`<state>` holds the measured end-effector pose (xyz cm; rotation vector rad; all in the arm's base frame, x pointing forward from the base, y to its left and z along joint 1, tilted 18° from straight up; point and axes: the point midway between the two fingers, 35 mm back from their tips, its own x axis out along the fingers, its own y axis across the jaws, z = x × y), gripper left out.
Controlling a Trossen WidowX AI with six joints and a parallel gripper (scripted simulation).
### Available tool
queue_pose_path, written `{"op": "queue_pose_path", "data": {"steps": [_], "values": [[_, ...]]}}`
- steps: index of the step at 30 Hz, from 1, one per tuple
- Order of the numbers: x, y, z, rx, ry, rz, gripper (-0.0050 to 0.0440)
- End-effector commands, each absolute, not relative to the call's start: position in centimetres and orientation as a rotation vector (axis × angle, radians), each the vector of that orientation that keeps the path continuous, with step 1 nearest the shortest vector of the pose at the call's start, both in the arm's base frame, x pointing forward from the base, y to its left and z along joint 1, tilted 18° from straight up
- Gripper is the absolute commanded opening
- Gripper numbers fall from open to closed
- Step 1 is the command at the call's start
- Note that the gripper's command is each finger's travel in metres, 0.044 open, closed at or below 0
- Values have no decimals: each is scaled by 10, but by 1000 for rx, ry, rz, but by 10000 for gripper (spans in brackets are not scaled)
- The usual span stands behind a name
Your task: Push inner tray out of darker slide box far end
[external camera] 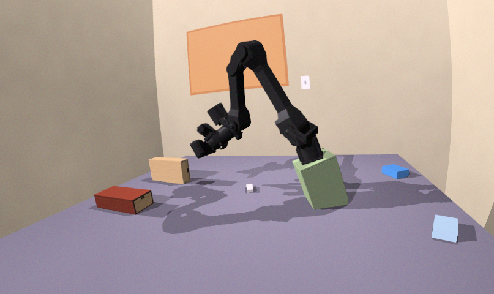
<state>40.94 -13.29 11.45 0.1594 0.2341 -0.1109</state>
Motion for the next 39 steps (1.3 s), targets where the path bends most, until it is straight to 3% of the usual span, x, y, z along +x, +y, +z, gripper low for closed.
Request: {"op": "queue_pose_path", "data": {"steps": [1, 30, 35, 39], "values": [[412, -137, 119, 151, 219, -108, -50], [412, -136, 121, 150, 217, -109, -50], [432, -109, 122, 126, 193, -88, -50], [460, -53, 123, 91, 135, -60, -50]]}}
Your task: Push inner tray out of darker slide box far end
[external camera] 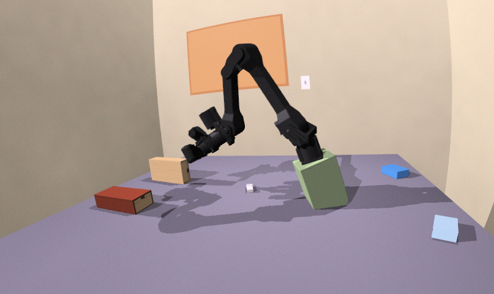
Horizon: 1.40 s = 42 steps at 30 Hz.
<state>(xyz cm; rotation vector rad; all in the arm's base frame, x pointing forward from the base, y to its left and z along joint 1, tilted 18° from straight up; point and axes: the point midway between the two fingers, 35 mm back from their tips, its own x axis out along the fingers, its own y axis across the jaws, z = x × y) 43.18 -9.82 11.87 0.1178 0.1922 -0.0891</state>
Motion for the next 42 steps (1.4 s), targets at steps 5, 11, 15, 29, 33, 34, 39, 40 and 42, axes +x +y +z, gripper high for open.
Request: {"op": "queue_pose_path", "data": {"steps": [5, 11, 15, 29, 33, 34, 39, 40, 42], "values": [[478, 20, 125, 70, 58, -28, -50], [478, 88, 125, 80, -11, 1, -50], [471, 133, 124, 100, -51, 19, -50], [475, 136, 109, 114, -44, 19, -50], [486, 136, 75, 122, -36, 14, -50], [487, 140, 69, 107, -43, 19, -50], [489, 145, 59, 98, -54, 22, -50], [489, 145, 59, 98, -54, 22, -50], [490, 144, 59, 98, -54, 22, -50]]}}
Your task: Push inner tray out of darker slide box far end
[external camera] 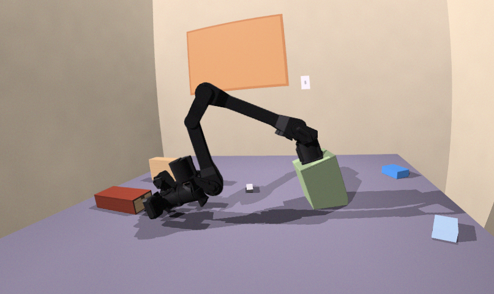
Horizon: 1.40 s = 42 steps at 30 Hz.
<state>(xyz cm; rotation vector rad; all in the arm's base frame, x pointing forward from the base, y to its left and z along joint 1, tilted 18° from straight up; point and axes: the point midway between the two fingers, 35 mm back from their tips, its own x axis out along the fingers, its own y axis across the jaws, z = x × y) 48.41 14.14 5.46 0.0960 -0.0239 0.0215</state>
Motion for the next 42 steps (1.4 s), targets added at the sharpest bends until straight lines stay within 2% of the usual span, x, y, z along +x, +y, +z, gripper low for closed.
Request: {"op": "queue_pose_path", "data": {"steps": [1, 42], "values": [[490, 144, 59, 98, -54, 22, -50], [508, 144, 59, 102, -56, 23, -50]]}}
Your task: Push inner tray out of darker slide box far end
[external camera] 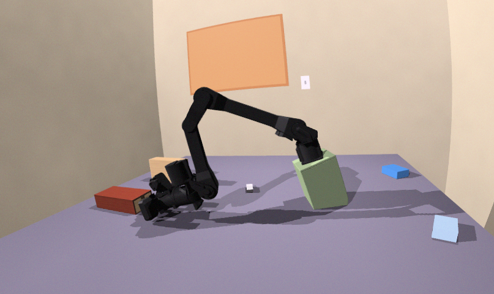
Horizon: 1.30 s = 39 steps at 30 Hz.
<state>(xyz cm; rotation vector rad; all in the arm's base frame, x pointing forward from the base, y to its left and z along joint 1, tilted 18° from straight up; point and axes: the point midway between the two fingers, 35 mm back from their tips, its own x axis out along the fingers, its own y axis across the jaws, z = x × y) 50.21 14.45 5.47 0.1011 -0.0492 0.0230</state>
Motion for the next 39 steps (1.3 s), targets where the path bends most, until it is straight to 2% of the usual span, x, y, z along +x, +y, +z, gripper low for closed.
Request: {"op": "queue_pose_path", "data": {"steps": [1, 39], "values": [[509, 144, 59, 102, -56, 23, -50], [537, 144, 71, 104, -60, 23, -50]]}}
